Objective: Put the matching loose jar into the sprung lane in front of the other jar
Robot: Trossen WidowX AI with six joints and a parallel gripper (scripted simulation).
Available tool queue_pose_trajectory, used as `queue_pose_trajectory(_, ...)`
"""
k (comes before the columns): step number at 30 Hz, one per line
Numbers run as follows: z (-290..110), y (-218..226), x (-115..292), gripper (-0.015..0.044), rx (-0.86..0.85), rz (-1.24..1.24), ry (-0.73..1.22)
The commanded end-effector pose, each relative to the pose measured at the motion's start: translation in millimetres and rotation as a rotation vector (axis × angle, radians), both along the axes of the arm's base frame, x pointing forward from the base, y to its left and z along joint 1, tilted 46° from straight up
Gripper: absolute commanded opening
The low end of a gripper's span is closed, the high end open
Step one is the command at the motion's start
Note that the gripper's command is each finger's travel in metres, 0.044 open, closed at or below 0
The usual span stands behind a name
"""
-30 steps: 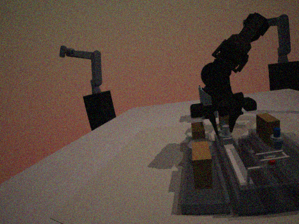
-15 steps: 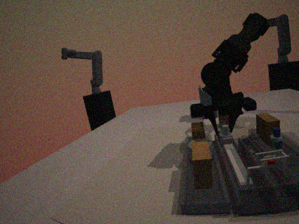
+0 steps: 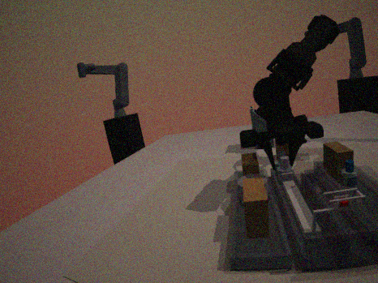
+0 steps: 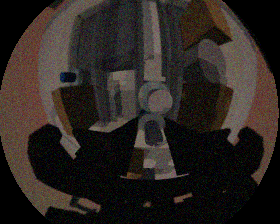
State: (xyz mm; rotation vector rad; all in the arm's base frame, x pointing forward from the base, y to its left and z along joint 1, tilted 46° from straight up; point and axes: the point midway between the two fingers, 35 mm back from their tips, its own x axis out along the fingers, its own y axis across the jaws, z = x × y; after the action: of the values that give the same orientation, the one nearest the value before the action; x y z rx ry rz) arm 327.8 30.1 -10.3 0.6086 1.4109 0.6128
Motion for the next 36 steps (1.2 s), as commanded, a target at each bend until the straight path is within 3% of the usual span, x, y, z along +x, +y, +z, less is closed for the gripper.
queue_pose_trajectory(1,0.0,0.0,0.0,0.0053,0.0,0.003,-0.002)
queue_pose_trajectory(10,0.0,0.0,0.0,0.0276,0.0,0.003,-0.002)
queue_pose_trajectory(24,14.0,-14.7,-2.6,0.0276,-0.001,0.003,-0.002)
queue_pose_trajectory(36,11.5,-16.0,-39.9,0.0276,-0.002,0.003,0.001)
